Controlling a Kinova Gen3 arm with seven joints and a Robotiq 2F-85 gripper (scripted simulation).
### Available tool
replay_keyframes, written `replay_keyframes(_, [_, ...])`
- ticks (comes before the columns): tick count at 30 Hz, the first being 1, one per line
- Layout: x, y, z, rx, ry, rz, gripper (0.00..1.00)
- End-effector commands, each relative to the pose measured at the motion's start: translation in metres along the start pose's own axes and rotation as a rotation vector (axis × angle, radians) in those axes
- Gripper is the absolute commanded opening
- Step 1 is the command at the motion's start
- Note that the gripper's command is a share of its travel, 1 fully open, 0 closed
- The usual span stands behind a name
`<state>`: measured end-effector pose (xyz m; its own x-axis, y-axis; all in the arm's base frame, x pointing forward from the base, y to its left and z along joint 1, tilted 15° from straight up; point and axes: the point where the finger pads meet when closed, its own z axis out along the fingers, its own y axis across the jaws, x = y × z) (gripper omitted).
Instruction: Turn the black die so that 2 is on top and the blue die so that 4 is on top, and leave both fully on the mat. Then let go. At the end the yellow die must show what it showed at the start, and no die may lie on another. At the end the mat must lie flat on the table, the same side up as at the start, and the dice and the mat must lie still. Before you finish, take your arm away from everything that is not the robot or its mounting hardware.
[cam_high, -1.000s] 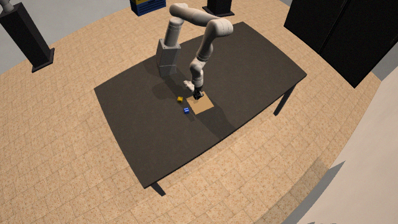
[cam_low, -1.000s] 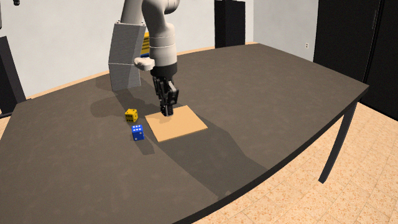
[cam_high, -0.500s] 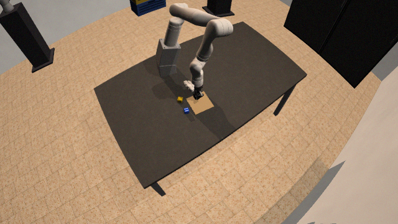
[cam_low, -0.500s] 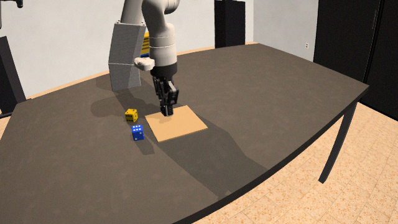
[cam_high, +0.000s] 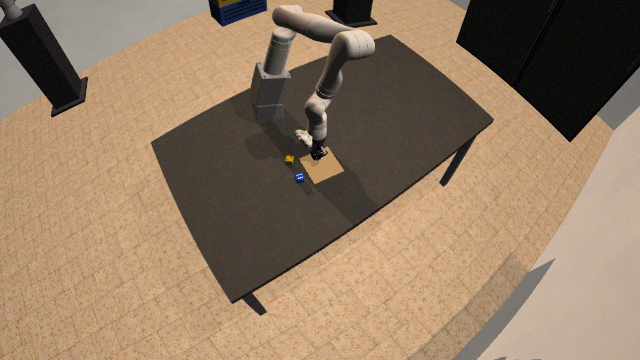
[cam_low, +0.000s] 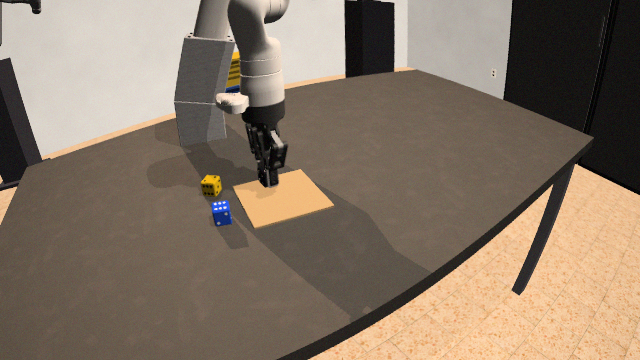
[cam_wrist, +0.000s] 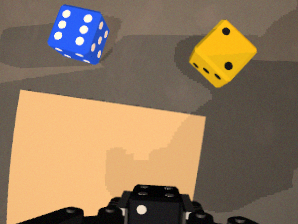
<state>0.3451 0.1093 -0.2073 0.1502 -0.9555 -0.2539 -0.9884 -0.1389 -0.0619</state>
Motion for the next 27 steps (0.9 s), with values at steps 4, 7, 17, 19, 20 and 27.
replay_keyframes(4, [0.0001, -0.0003, 0.0012, 0.001, 0.0, 0.0, 0.26])
replay_keyframes(7, [0.0001, -0.0003, 0.0015, 0.001, 0.0, 0.0, 0.26])
replay_keyframes(17, [0.0001, -0.0003, 0.0029, 0.001, 0.0, 0.0, 0.26])
replay_keyframes(19, [0.0001, -0.0003, 0.0029, 0.001, 0.0, 0.0, 0.26])
replay_keyframes(20, [0.0001, -0.0003, 0.0029, 0.001, 0.0, 0.0, 0.26])
replay_keyframes(27, [0.0001, -0.0003, 0.0029, 0.001, 0.0, 0.0, 0.26])
